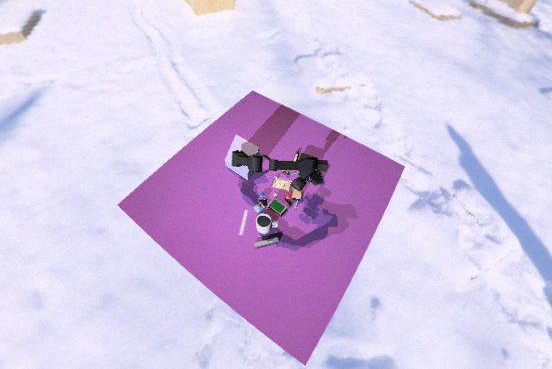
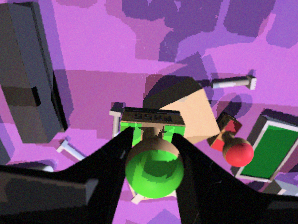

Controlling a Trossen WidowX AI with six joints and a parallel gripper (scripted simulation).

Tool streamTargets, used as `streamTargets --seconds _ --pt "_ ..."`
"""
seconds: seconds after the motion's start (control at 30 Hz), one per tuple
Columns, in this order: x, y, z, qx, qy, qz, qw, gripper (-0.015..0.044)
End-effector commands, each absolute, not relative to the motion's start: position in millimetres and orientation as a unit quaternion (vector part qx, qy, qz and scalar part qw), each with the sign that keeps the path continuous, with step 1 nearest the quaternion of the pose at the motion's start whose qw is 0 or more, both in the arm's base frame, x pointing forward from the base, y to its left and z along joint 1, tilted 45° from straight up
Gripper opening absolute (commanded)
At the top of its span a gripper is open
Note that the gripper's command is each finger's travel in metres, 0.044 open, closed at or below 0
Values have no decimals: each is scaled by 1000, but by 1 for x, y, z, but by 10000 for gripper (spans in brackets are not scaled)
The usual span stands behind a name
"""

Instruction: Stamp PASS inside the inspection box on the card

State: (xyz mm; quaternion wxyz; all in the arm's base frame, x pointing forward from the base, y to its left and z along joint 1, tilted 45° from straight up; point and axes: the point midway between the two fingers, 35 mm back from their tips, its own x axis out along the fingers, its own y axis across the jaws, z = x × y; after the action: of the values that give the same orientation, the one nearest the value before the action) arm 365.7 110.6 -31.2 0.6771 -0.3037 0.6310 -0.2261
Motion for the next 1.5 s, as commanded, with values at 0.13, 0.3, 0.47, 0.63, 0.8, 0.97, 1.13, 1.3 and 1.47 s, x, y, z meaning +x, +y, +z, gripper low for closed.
streamTargets --seconds 0.13,0.3,0.47,0.63,0.8,0.97,1.13,1.3,1.47 --pt "365 82 0 -304 630 -224 679 0" --pt "361 62 19 -305 629 -225 679 0" --pt "355 43 36 -305 629 -225 678 0" --pt "346 23 52 -306 629 -227 678 0" --pt "336 4 67 -308 628 -229 677 0" --pt "325 -14 80 -309 628 -231 676 0" --pt "323 -16 81 -310 628 -232 675 0" --pt "324 -19 79 -310 628 -232 675 0" --pt "324 -21 76 -310 628 -232 675 0"
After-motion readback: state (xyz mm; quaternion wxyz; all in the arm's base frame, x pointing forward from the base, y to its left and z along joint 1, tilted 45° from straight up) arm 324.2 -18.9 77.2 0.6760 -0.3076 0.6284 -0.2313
